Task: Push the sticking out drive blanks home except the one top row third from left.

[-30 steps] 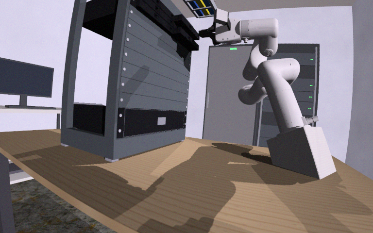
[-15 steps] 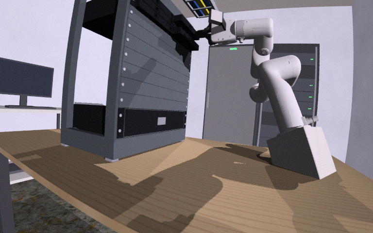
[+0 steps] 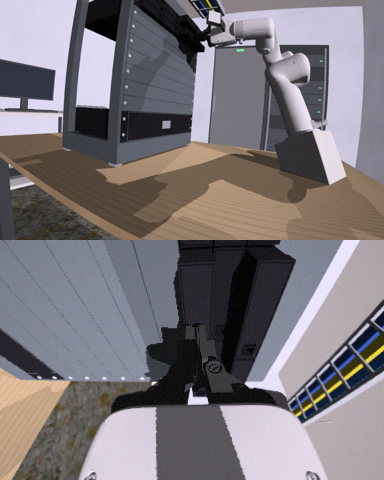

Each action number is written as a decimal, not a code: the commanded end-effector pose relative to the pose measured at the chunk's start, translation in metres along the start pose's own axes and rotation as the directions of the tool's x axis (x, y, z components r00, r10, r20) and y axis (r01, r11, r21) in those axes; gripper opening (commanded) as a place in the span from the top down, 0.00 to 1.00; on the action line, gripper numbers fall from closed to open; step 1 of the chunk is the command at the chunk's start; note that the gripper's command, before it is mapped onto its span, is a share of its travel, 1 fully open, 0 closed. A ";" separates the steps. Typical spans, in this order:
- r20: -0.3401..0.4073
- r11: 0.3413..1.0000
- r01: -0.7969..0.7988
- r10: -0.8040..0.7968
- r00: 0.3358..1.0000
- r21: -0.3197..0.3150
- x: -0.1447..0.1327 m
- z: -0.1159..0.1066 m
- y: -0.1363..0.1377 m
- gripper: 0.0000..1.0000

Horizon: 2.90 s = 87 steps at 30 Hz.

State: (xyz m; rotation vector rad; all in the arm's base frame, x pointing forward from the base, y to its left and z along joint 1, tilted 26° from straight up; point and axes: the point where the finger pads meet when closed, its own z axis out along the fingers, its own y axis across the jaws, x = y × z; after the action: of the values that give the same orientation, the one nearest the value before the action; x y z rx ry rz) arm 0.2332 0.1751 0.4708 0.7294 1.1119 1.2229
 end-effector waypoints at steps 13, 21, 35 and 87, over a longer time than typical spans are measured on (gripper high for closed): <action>-0.033 0.999 -0.005 0.004 0.999 -0.034 0.003 0.011 0.002 1.00; -0.033 0.999 -0.005 0.004 0.999 -0.034 0.003 0.012 0.003 1.00; -0.033 0.999 -0.005 0.004 0.999 -0.034 0.002 0.010 0.003 1.00; -0.033 0.999 -0.005 0.004 0.999 -0.034 0.003 0.030 0.003 1.00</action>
State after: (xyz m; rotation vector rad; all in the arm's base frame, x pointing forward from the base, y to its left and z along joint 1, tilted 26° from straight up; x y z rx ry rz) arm 0.2595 0.1822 0.4813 0.6901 1.1161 1.2555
